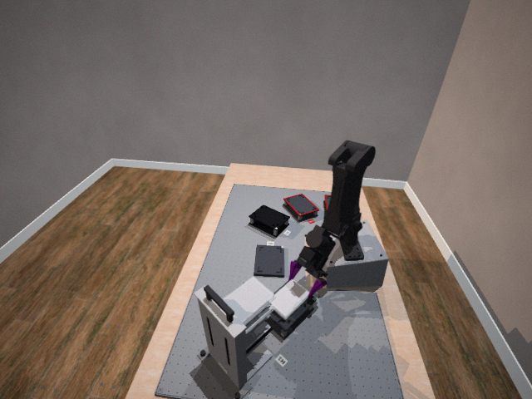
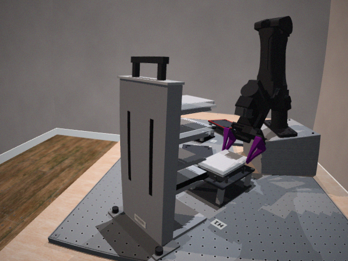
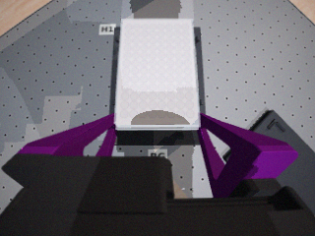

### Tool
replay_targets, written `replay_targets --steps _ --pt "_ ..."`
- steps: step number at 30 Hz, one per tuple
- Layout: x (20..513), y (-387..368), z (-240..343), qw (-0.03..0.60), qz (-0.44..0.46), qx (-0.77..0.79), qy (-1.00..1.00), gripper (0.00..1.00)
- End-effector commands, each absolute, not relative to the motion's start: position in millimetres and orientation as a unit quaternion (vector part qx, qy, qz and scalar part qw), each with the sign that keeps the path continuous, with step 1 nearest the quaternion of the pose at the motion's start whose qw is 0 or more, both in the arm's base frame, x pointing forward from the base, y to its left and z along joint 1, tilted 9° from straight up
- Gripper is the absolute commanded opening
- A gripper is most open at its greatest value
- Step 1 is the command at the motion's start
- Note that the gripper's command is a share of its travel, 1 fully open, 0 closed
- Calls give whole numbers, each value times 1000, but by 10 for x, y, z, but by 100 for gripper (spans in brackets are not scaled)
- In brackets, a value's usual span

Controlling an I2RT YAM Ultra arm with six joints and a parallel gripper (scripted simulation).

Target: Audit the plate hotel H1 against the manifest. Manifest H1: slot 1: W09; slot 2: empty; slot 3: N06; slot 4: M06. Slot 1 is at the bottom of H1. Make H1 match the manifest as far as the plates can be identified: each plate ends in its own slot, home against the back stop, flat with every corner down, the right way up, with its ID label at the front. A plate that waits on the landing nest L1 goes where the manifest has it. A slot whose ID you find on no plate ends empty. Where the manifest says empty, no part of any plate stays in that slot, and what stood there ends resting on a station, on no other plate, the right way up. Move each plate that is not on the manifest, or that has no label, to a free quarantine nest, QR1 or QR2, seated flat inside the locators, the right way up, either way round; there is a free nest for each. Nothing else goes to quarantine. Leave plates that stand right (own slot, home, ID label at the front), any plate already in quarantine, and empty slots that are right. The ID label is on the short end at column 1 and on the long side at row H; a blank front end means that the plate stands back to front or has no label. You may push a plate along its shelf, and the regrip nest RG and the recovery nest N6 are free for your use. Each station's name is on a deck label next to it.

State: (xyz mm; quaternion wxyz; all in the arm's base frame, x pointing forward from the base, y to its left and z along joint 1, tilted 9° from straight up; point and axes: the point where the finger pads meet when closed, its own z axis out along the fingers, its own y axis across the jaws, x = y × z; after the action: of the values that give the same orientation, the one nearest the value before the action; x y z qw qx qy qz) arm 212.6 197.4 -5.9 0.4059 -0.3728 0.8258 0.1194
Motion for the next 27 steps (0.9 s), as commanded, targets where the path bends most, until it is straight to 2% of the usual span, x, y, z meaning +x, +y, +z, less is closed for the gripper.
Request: replay_targets --steps 1,27 --pt "2178 2028 20 424 126 -370 817 86" --pt "2188 2022 -91 424 126 -370 817 86"
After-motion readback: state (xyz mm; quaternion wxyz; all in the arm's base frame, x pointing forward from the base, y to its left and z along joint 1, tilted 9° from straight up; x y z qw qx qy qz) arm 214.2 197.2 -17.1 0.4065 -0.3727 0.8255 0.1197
